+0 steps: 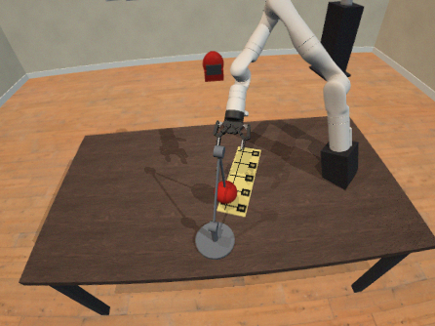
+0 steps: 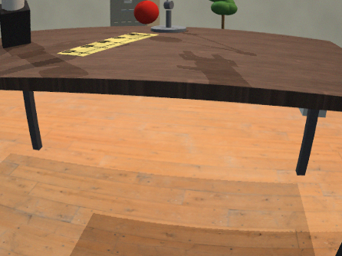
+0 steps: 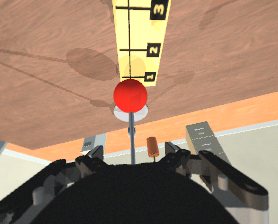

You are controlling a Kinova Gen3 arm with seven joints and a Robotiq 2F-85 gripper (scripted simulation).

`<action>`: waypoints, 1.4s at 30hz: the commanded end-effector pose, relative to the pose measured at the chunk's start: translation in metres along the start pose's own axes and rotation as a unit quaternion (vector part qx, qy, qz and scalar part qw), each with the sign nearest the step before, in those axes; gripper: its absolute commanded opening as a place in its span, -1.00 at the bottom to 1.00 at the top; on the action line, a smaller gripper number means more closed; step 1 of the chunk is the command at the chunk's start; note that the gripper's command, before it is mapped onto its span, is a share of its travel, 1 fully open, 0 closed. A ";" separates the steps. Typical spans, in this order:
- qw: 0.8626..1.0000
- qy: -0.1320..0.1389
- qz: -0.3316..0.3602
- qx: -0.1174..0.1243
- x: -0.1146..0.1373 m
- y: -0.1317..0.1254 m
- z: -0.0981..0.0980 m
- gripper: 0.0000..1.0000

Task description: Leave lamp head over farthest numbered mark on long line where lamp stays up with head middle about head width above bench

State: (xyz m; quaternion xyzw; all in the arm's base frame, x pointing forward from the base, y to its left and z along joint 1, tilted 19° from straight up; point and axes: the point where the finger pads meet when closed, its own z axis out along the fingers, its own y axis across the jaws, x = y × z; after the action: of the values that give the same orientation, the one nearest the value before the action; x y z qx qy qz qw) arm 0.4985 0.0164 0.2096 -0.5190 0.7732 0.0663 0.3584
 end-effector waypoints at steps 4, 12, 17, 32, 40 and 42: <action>1.000 0.001 0.000 0.002 0.000 -0.001 0.011 1.00; 1.000 0.002 0.001 0.005 0.000 -0.002 0.034 1.00; 1.000 0.003 0.001 0.006 0.000 -0.002 0.043 1.00; 1.000 0.009 0.005 0.018 0.006 -0.010 0.080 1.00; 1.000 0.011 0.006 0.022 0.008 -0.013 0.095 1.00; 1.000 0.012 0.006 0.024 0.008 -0.014 0.100 1.00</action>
State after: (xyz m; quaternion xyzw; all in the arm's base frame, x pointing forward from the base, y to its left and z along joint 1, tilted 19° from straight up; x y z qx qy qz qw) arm 0.5557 0.0421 0.1408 -0.5031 0.7838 0.0387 0.3620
